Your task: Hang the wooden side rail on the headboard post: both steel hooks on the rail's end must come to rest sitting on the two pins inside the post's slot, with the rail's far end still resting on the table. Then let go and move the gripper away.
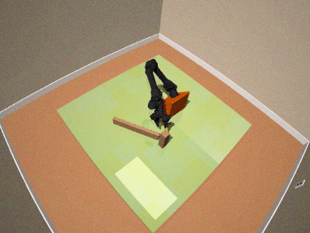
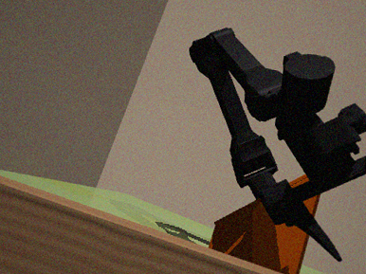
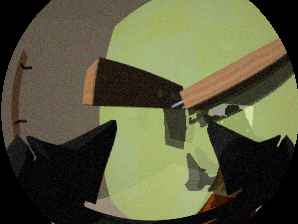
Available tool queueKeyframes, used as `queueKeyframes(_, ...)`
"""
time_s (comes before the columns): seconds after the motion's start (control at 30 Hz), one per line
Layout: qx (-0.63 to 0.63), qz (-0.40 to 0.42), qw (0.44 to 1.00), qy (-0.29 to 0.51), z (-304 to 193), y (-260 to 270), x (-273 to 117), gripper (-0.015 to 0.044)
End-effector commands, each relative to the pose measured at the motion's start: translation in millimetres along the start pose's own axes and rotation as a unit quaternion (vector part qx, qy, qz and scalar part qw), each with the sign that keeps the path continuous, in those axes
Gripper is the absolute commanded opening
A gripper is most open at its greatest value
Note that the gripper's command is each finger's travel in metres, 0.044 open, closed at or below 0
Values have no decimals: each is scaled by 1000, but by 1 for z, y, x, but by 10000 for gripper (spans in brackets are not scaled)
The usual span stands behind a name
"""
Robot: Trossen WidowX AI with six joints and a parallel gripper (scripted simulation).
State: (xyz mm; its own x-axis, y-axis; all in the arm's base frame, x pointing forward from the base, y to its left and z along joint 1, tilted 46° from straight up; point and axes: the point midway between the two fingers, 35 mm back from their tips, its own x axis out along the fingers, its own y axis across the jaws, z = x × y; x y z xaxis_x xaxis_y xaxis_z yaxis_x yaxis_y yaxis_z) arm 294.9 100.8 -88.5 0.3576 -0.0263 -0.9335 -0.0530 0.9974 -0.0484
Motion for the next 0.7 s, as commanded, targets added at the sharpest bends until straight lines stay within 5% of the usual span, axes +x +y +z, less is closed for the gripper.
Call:
queueKeyframes(0.0, -361, 50, 930, -52, 11, -9, -14, 440)
queueKeyframes(0.27, -529, 52, 843, -86, 17, -12, -18, 440)
queueKeyframes(0.67, -537, 52, 838, -88, 17, -13, -18, 440)
